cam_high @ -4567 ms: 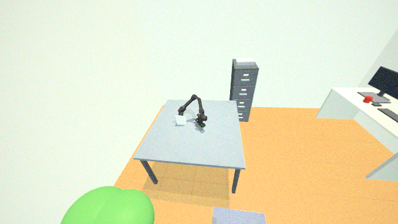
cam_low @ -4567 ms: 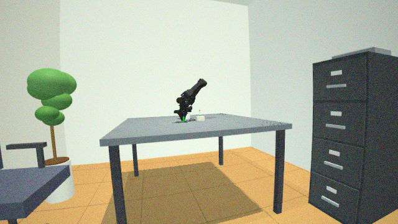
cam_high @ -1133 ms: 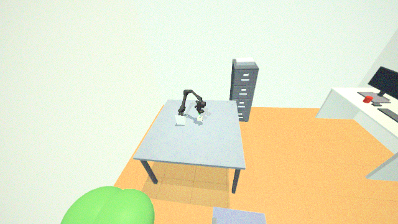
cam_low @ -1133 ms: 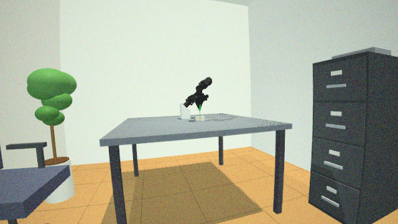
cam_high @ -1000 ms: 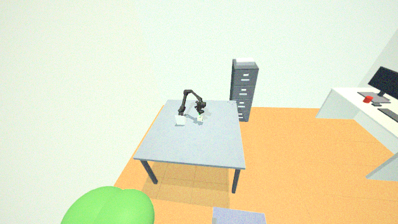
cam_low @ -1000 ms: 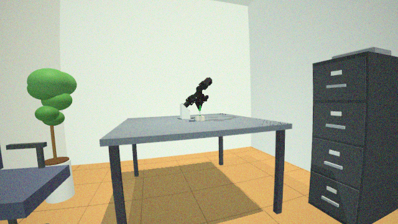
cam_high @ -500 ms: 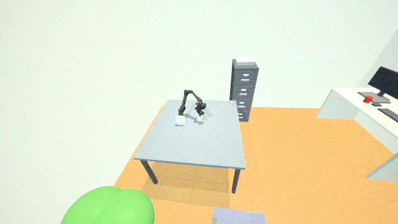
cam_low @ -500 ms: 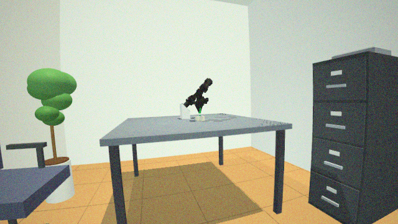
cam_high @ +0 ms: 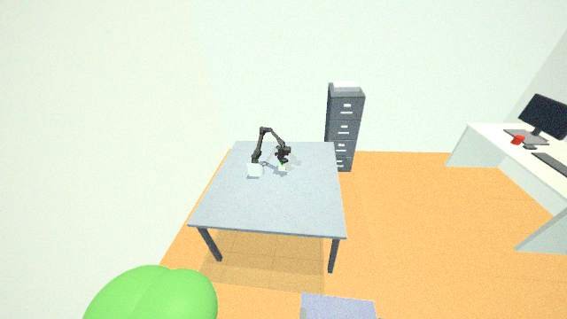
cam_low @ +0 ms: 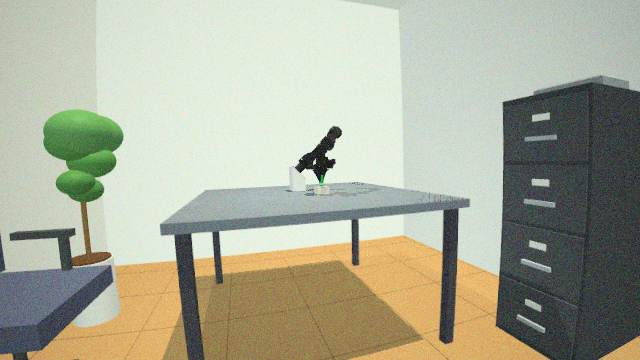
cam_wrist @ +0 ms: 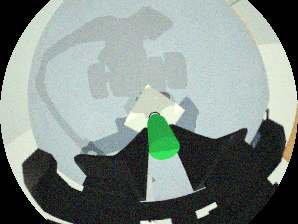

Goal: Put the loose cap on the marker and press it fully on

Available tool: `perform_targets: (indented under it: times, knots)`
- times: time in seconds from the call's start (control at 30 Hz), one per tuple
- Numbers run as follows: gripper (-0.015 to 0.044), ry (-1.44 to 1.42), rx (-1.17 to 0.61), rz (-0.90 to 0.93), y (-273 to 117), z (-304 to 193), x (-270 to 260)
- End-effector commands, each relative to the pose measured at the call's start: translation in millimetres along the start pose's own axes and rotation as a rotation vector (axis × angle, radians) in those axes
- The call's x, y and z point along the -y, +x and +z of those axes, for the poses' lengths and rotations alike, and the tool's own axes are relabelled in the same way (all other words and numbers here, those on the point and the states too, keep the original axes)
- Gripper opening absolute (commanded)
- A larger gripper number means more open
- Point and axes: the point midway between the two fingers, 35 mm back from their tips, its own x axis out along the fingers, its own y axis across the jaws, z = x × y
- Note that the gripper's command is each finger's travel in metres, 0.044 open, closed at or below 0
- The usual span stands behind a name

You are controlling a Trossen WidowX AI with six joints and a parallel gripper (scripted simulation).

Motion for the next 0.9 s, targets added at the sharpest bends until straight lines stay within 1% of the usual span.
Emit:
perform_targets:
  times: [0.0,0.43,0.53,0.63,0.7,0.87]
  knots:
    - [0.0105,0.000,0.000,0.000,-0.1,0.0,0.0]
    - [0.0440,0.000,0.000,0.000,-0.1,0.0,0.0]
    - [0.0440,0.000,-0.001,-0.002,-9.4,0.6,1.4]
    - [0.0440,0.001,-0.004,-0.005,-52.8,0.6,2.9]
    - [0.0440,0.001,-0.003,-0.002,-72.5,-0.4,1.1]
    - [0.0440,0.001,-0.003,-0.002,-74.9,-0.5,0.7]
